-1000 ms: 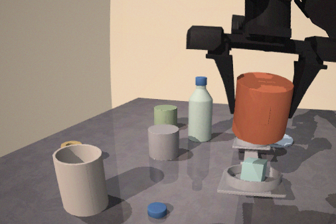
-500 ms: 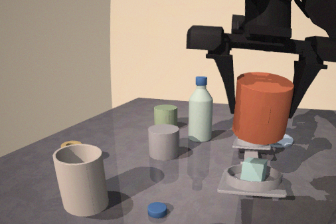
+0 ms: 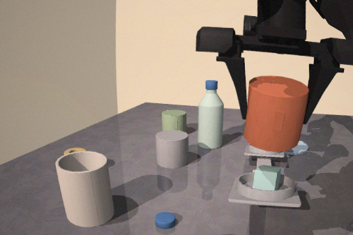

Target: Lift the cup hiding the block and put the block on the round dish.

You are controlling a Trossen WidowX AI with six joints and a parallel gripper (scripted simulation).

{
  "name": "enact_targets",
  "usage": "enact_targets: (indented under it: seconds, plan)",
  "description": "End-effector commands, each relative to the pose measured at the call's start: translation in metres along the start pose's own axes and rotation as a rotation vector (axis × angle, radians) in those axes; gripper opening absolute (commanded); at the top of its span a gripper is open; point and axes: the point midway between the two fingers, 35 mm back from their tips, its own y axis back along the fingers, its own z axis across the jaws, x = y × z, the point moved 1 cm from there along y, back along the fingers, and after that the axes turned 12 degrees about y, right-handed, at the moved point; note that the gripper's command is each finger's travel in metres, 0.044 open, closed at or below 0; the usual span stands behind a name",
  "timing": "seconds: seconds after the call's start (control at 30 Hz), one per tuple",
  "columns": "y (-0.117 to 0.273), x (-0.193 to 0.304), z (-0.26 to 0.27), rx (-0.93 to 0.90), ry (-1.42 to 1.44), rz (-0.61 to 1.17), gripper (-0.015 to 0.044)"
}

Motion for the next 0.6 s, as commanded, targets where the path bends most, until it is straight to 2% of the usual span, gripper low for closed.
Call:
enact_targets:
  seconds: [0.0,0.43,0.57]
  plan:
    - [-0.003,0.006,0.0,0.001,-0.002,0.001,0.0]
    - [-0.08,0.116,-0.024,0.038,-0.046,-0.003,0.0]
    - [-0.09,0.126,-0.029,0.042,-0.051,-0.005,0.0]
